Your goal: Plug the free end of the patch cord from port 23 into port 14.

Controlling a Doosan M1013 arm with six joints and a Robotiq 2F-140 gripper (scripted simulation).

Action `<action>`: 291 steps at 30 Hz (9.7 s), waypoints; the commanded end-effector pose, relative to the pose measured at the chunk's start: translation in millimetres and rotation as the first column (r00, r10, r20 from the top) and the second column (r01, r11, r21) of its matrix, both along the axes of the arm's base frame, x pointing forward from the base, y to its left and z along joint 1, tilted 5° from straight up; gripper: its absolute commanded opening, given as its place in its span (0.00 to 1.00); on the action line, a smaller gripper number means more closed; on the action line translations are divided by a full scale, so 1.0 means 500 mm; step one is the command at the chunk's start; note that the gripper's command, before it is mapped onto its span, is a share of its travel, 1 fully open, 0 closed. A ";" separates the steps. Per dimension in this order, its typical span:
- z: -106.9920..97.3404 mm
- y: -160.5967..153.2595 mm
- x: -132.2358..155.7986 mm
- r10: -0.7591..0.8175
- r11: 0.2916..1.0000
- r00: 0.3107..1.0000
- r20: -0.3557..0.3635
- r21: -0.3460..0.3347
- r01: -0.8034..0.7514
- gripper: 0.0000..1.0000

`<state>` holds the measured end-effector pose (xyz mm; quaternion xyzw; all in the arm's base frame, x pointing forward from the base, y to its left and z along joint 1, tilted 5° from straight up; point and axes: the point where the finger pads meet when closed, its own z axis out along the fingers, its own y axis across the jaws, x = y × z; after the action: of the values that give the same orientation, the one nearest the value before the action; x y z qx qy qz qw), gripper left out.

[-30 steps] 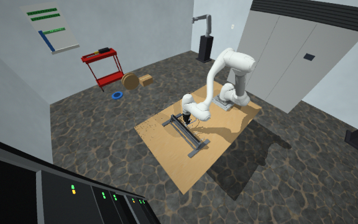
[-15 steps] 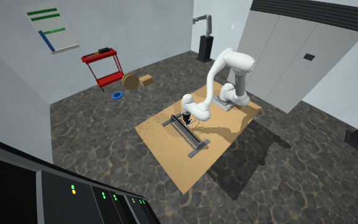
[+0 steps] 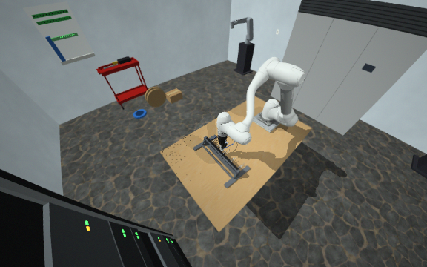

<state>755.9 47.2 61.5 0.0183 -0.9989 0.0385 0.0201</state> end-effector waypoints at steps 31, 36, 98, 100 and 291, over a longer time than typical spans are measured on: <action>0.000 -0.006 0.000 0.007 1.000 1.000 -0.006 -0.004 -0.007 0.00; 0.000 -0.006 0.000 0.008 1.000 1.000 -0.006 -0.004 -0.008 0.00; 0.000 -0.007 0.006 0.009 1.000 1.000 -0.006 -0.005 -0.009 0.00; 0.000 -0.007 0.006 0.009 1.000 1.000 -0.006 -0.005 -0.009 0.00; 0.001 -0.005 0.019 -0.015 1.000 0.999 -0.044 -0.007 0.015 0.22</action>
<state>766.4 46.8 61.6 0.0157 -0.9981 0.0407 0.0428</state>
